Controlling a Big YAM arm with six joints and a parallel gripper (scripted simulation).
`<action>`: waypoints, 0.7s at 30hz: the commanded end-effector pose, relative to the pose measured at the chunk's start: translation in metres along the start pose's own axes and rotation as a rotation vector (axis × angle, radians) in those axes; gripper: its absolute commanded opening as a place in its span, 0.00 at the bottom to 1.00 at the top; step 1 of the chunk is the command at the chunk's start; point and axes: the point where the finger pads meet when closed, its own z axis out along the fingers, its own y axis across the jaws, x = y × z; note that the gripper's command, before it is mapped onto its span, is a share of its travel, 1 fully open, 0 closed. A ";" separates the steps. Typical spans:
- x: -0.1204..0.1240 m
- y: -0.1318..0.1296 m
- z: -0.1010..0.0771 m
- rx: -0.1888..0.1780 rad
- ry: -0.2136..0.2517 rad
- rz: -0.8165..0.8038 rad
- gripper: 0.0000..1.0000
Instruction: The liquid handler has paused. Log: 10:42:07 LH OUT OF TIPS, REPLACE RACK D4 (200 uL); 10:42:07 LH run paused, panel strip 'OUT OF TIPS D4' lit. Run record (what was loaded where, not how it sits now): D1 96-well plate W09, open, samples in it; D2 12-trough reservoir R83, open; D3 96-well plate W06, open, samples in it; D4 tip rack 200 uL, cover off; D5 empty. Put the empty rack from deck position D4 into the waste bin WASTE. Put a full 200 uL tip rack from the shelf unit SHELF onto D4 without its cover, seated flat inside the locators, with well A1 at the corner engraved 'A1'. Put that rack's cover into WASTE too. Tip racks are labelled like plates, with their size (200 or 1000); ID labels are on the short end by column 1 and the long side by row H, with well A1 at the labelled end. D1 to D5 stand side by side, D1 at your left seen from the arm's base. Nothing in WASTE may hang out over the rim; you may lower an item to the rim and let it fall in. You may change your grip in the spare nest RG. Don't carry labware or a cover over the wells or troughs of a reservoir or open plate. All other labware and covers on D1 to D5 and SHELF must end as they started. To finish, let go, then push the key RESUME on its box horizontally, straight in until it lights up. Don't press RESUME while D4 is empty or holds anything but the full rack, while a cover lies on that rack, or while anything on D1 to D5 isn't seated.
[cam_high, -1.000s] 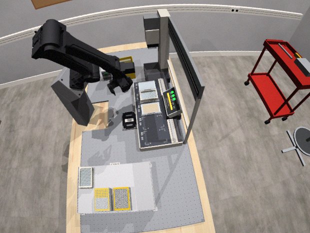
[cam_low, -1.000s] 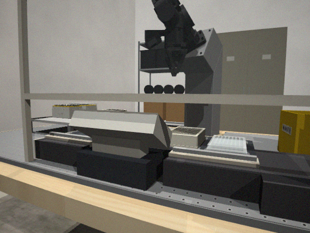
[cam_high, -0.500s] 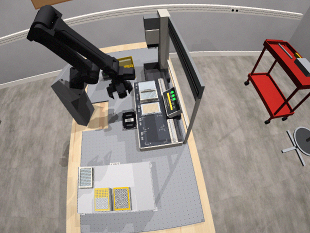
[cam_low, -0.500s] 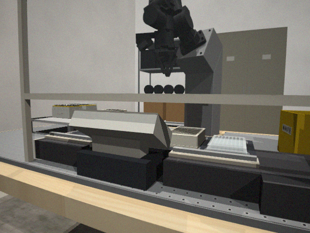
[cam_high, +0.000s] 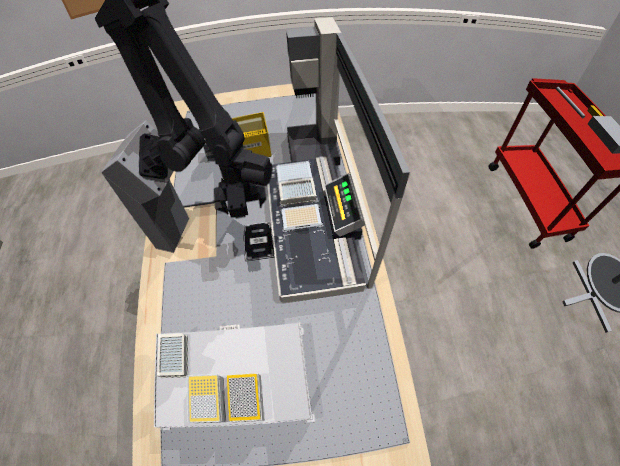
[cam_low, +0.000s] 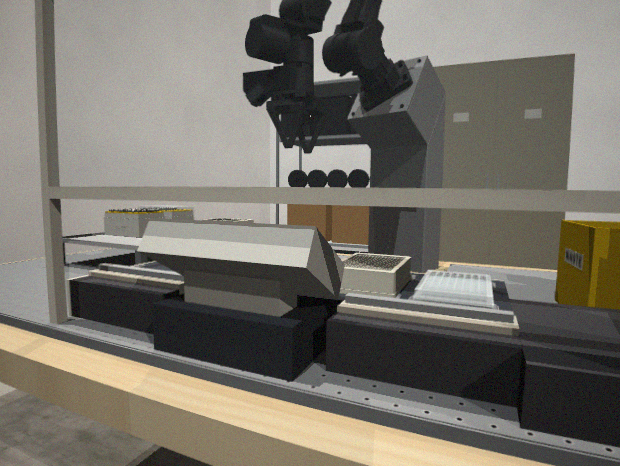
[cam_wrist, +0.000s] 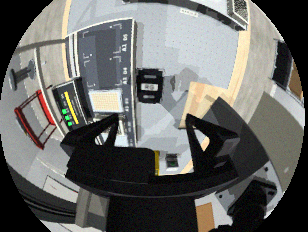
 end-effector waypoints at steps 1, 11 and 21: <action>-0.031 0.015 -0.003 -0.018 -0.039 -0.042 1.00; -0.048 0.013 -0.003 -0.016 -0.039 -0.005 1.00; -0.089 0.008 -0.003 -0.011 -0.039 0.019 1.00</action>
